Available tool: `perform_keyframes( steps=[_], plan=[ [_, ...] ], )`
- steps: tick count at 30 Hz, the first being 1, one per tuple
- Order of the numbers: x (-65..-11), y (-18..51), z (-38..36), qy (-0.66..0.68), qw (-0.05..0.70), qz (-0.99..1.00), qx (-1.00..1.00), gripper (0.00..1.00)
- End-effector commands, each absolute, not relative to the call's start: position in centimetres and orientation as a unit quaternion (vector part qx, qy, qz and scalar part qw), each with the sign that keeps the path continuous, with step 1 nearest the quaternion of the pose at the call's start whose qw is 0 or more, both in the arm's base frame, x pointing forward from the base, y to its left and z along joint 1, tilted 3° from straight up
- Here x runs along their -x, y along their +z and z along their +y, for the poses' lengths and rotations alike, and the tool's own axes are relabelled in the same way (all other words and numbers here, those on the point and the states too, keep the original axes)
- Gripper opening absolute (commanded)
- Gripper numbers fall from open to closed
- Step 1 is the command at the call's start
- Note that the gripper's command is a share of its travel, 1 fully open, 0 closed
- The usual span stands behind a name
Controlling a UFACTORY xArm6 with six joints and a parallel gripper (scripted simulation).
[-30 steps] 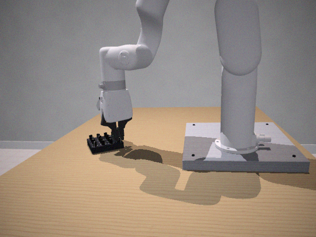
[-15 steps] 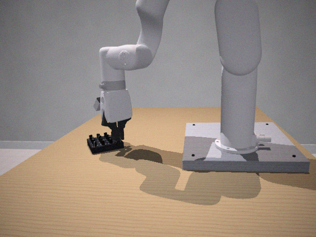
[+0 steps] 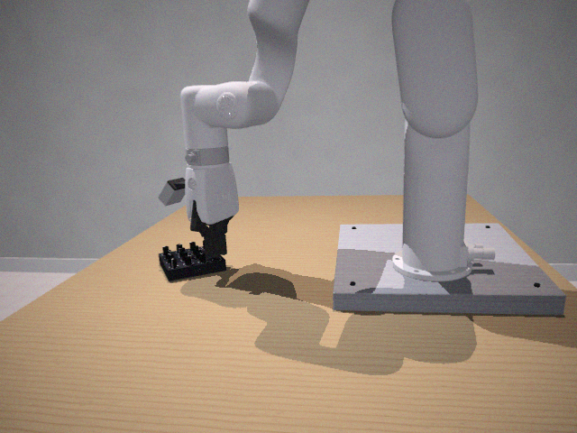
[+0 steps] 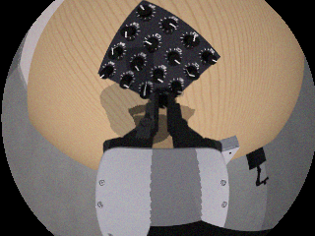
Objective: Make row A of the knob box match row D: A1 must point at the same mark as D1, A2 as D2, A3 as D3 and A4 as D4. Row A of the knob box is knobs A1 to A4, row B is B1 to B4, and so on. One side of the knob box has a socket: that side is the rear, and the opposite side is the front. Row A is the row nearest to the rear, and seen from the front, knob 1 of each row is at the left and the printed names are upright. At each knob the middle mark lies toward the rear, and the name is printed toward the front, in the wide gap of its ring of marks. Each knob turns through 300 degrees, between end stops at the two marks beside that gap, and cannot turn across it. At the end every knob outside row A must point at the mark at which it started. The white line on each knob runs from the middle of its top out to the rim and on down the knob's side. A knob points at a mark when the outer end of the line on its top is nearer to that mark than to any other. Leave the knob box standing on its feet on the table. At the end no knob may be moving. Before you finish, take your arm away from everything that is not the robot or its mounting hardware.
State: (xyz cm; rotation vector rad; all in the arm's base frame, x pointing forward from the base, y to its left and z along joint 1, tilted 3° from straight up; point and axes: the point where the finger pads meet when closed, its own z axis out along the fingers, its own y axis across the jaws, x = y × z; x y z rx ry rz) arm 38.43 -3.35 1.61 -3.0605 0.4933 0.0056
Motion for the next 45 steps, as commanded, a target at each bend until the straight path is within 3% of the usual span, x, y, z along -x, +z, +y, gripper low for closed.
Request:
perform_keyframes(
  steps=[1, 21, 45],
  plan=[
    [-38.57, 1.73, -3.38, -0.002, 0.025, 0.099, 0.995, 0.08],
    [-38.57, 1.73, -3.38, -0.007, 0.024, -0.113, 0.993, 0.08],
    [-38.57, 1.73, -3.38, -0.008, 0.023, -0.175, 0.984, 0.08]
  ],
)
